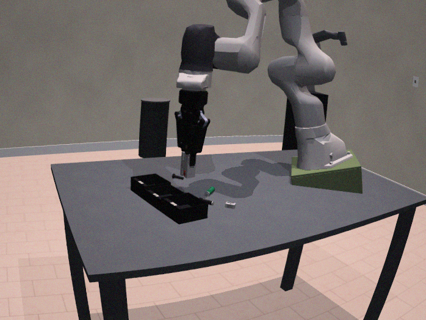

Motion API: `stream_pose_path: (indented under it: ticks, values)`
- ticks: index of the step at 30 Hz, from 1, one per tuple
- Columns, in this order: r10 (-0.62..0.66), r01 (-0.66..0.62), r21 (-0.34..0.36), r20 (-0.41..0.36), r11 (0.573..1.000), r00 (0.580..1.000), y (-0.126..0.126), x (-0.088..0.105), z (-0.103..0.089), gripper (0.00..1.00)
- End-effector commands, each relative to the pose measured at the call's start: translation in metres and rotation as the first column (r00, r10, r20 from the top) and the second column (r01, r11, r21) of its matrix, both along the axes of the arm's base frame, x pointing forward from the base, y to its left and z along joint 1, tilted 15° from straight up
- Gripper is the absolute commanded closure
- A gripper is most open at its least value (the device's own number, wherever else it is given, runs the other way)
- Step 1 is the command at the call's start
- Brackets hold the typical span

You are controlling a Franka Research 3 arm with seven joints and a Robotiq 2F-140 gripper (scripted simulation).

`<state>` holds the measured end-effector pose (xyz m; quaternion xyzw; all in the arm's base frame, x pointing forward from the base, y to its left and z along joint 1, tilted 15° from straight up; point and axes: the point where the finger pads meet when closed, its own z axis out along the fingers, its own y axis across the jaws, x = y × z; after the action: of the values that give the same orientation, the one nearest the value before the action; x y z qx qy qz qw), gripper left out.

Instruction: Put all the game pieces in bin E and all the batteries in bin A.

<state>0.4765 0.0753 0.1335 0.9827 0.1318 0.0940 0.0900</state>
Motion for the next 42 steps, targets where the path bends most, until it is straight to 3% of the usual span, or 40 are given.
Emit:
stream_pose_path:
  ticks: [1,29,39,42]
  values:
    - [0.007,-0.007,0.003,0.004,1.0,1.0,0.002,0.001,0.002,0.93]
    - [0.007,-0.007,0.003,0.004,1.0,1.0,0.001,0.002,0.002,0.93]
    - [-0.004,0.004,0.005,0.005,1.0,1.0,-0.027,0.052,0.017,0.93]
    - [-0.004,0.004,0.005,0.005,1.0,1.0,-0.03,0.058,0.019,0.93]
